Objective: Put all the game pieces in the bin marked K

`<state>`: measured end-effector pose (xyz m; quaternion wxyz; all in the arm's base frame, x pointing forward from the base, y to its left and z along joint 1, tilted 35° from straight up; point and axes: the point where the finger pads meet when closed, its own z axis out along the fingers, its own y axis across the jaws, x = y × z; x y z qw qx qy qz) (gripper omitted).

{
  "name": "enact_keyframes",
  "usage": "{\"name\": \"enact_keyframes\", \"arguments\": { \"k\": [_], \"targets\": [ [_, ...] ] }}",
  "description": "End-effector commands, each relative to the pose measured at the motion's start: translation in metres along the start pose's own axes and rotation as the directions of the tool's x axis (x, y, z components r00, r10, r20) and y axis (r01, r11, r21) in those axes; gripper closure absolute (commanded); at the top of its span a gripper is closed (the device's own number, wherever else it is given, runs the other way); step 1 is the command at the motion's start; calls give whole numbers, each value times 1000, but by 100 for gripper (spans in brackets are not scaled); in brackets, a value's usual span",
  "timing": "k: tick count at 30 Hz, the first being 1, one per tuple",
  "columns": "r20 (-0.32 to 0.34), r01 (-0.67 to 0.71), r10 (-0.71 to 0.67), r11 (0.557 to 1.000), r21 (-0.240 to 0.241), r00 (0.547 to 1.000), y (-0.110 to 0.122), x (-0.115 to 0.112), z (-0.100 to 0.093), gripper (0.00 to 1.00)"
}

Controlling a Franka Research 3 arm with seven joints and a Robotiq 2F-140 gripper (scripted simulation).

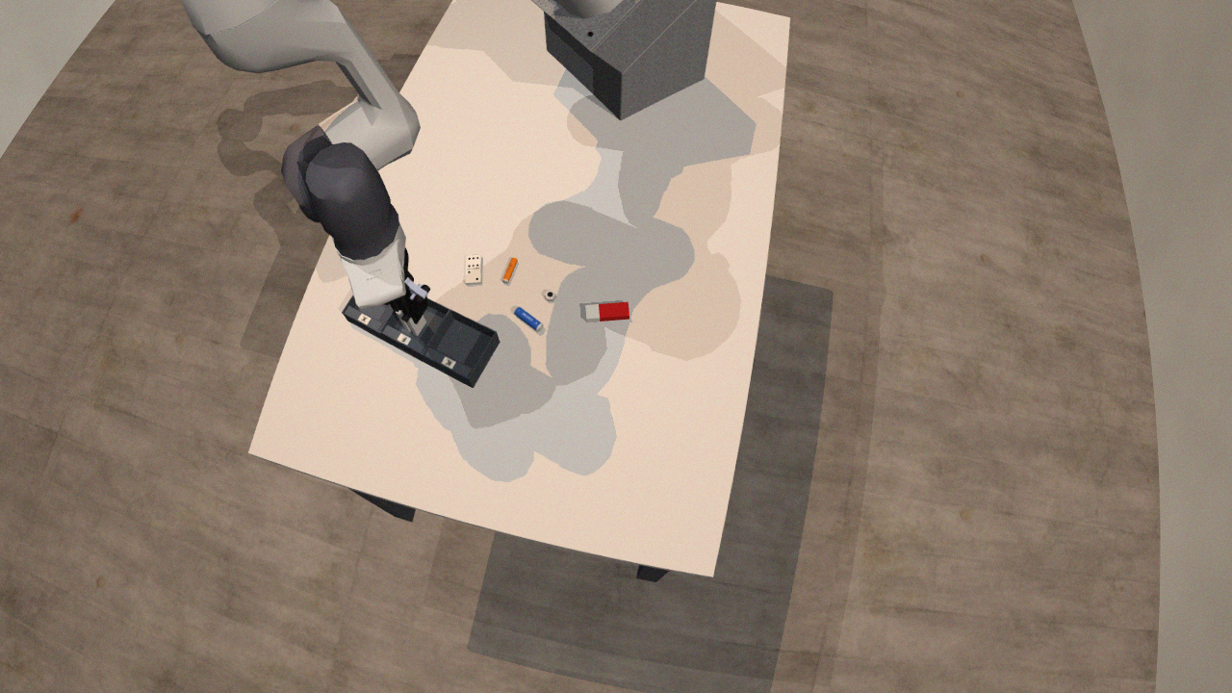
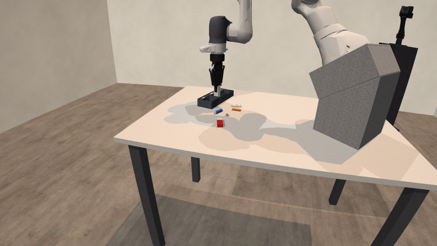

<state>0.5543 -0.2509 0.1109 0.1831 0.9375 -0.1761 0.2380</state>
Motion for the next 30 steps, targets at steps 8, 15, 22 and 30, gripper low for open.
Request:
{"name": "enact_keyframes", "arguments": {
  "k": [8,15,22,30],
  "targets": [
    [-3,-2,2,1000,1,1000,0,1,0,95],
    [-3,-2,2,1000,1,1000,0,1,-4,95],
    [-3,-2,2,1000,1,1000,0,1,-11,95],
    [-3,-2,2,1000,1,1000,0,1,-21,95]
  ]
}}
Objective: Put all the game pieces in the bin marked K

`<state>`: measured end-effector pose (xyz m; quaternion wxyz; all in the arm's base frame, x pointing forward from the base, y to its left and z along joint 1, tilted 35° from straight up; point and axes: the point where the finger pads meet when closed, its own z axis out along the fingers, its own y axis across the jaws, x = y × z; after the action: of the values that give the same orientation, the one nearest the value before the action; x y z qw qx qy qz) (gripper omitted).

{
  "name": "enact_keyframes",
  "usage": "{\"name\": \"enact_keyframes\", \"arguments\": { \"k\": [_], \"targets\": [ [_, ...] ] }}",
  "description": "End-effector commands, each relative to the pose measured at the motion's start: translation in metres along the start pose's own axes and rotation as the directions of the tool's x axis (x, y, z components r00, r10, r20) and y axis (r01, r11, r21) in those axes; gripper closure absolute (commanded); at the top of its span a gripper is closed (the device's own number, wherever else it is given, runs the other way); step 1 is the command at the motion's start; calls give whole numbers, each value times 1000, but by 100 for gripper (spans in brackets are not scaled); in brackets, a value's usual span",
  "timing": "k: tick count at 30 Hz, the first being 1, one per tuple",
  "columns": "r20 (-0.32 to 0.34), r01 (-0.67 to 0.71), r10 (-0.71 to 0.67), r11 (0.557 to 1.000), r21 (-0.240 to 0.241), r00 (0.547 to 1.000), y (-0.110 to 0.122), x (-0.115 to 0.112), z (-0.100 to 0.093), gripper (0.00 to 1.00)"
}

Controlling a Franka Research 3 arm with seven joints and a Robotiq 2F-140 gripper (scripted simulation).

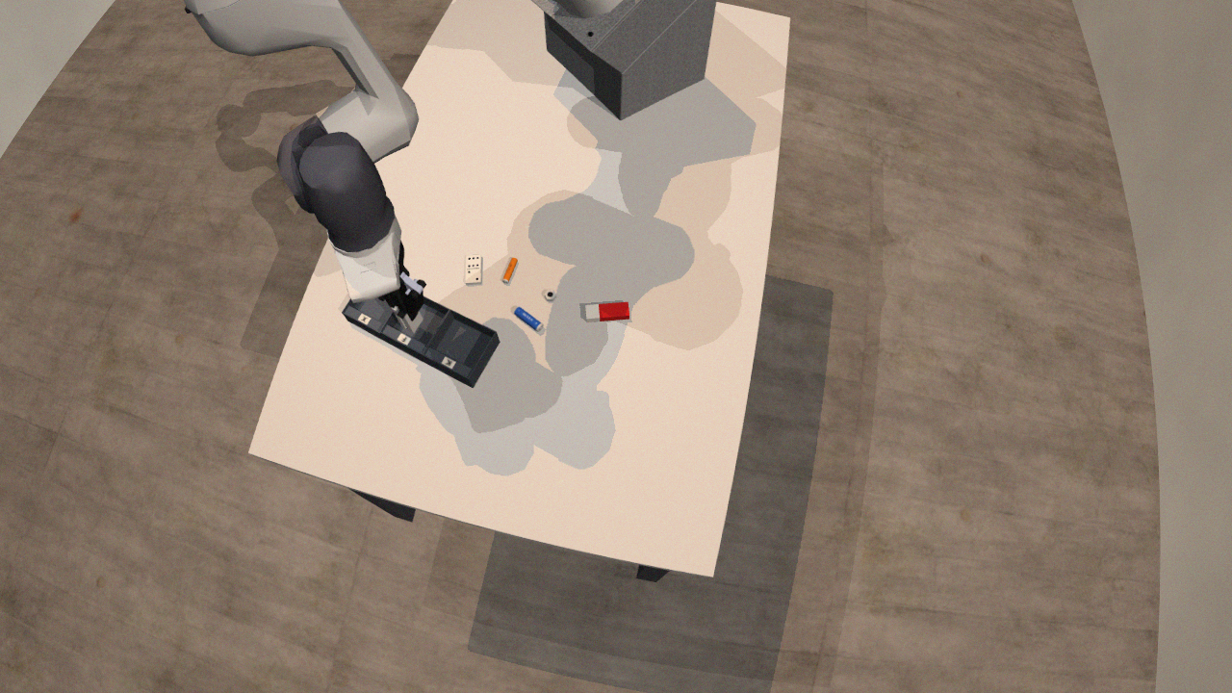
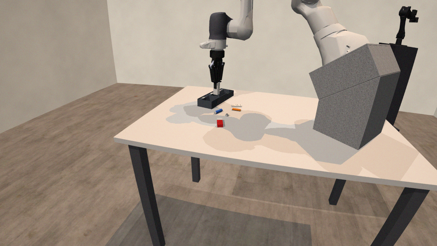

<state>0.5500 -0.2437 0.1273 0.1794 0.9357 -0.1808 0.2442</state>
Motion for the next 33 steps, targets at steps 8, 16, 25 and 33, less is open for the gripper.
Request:
{"name": "enact_keyframes", "arguments": {
  "k": [8,16,25,33],
  "targets": [
    [6,11,-11,1000,-6,1000,0,-2,-18,95],
    [6,11,-11,1000,-6,1000,0,-2,-34,95],
    [6,11,-11,1000,-6,1000,0,-2,-34,95],
    [6,11,-11,1000,-6,1000,-35,-2,-34,95]
  ]
}}
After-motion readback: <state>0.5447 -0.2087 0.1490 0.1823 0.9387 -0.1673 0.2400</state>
